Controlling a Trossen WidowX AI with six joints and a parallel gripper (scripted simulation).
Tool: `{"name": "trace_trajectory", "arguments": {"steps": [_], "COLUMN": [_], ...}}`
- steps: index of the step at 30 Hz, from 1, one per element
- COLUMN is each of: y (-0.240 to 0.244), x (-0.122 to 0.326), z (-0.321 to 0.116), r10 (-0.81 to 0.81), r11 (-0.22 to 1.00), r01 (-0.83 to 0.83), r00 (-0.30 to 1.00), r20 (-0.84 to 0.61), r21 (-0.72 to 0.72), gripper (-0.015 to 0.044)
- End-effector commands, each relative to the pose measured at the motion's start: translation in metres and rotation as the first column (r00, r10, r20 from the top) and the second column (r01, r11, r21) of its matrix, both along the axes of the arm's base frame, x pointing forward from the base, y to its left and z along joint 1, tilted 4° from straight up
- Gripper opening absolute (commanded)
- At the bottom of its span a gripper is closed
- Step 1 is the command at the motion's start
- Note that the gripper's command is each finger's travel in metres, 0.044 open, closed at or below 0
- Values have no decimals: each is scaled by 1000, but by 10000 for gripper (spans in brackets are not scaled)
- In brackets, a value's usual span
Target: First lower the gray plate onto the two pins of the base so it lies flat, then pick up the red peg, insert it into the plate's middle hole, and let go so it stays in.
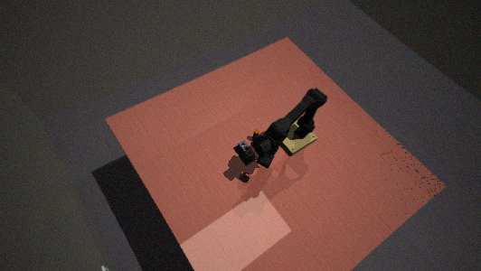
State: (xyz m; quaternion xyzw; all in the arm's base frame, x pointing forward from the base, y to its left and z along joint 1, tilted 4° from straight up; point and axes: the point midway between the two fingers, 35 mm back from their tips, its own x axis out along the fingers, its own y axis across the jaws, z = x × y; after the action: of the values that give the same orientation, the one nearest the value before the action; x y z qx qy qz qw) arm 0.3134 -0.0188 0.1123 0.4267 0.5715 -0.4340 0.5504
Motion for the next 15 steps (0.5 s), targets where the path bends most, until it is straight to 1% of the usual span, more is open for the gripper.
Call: {"name": "trace_trajectory", "arguments": {"steps": [1,15], "y": [-13,-56], "x": [4,10], "z": [0,0], "r10": [5,5], "r11": [1000,1000], "r01": [-5,-5], "r00": [1000,1000], "r20": [-2,-2], "r21": [-4,-9], "gripper": [0,0]}}
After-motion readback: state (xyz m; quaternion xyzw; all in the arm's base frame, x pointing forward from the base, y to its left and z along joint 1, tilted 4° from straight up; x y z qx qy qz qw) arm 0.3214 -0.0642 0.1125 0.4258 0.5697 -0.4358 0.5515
